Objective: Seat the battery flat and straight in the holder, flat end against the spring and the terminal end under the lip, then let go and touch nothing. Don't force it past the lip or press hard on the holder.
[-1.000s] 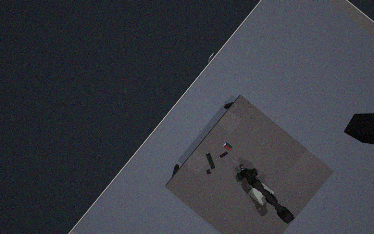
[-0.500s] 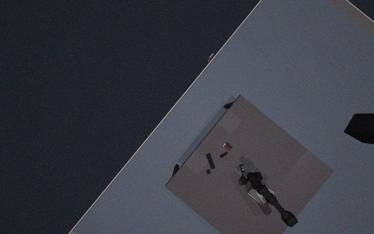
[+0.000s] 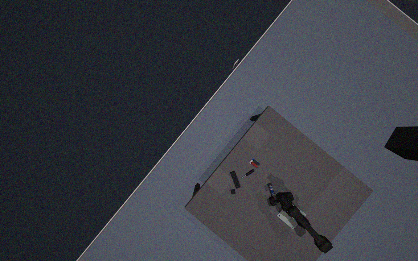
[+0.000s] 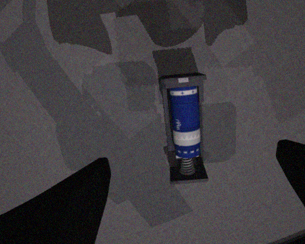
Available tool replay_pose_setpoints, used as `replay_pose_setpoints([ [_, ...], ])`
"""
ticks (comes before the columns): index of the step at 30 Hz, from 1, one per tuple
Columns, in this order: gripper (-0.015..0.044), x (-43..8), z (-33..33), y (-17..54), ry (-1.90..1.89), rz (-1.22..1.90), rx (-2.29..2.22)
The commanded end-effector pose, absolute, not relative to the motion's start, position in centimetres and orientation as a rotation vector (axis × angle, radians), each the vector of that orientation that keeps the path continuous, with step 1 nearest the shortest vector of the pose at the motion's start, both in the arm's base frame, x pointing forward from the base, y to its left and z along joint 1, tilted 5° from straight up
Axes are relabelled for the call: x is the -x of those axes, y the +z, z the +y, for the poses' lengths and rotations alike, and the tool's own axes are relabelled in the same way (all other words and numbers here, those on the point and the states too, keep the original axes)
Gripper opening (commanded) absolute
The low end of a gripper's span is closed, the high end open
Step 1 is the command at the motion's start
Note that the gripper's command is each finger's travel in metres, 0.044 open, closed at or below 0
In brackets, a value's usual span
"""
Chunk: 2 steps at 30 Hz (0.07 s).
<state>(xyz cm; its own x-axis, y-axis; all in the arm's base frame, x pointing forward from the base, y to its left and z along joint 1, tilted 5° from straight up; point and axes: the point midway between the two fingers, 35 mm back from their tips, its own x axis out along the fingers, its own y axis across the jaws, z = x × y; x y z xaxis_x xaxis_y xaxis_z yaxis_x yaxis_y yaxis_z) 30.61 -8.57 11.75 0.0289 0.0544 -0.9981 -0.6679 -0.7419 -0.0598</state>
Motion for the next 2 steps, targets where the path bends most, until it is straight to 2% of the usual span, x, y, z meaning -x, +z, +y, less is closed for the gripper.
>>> replay_pose_setpoints([
  [1, 0.044, -30.6, -8.6, 11.82, 1.77, 0.619, 1.786],
  [2, 0.044, -30.6, -8.6, 11.82, 1.77, 0.619, 1.786],
])
